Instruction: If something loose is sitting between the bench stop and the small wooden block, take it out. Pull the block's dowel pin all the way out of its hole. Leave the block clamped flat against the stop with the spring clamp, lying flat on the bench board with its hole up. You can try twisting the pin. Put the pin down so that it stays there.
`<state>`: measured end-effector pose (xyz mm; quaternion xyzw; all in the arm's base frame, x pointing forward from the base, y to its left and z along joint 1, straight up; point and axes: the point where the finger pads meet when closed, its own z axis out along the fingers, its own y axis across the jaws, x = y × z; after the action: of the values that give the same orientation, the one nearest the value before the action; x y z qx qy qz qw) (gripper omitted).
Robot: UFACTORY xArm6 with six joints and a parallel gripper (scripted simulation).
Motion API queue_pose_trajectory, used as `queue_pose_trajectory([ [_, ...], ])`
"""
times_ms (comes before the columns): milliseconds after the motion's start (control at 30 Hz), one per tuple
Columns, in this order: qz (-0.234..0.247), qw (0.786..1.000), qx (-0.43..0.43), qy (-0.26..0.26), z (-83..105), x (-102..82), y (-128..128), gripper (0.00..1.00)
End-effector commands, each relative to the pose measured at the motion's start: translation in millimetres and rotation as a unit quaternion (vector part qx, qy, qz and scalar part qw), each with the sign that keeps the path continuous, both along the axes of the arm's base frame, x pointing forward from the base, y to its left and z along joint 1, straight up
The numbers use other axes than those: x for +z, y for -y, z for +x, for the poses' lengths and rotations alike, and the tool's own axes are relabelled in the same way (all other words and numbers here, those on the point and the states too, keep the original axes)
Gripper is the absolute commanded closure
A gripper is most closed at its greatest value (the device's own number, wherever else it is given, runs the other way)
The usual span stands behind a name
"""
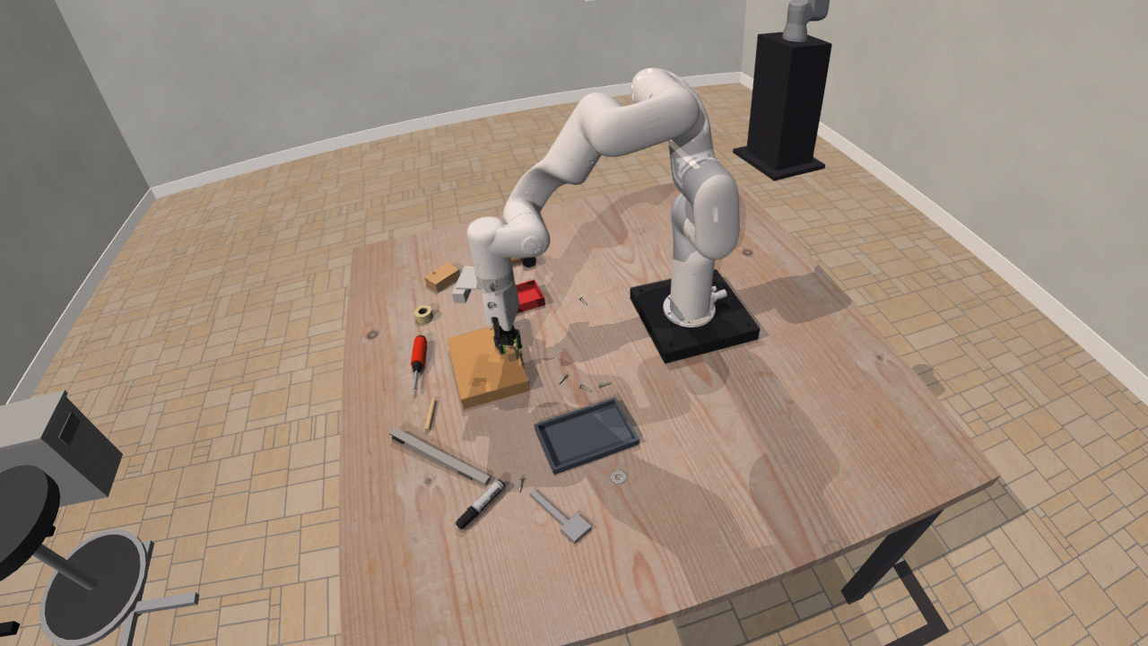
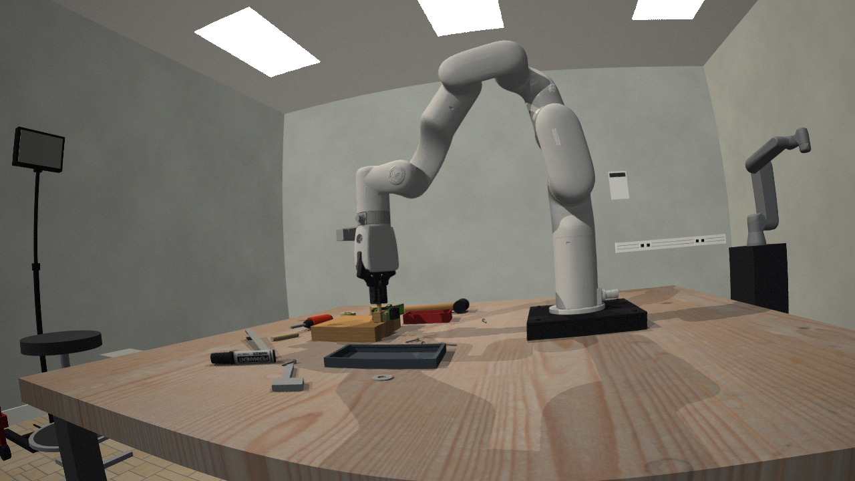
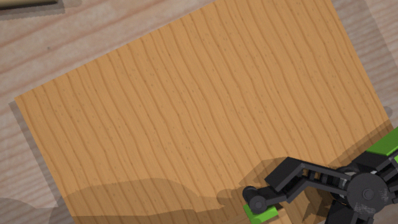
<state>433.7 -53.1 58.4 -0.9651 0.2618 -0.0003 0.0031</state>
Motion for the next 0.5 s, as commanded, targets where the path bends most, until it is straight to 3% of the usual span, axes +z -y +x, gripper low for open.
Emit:
queue_pose_trajectory([
  [0,-0.002,0.999,-0.036,0.002,1.4,1.5,0.2,1.0],
  [467,-0.001,0.993,-0.118,0.001,1.4,2.1,0.2,1.0],
])
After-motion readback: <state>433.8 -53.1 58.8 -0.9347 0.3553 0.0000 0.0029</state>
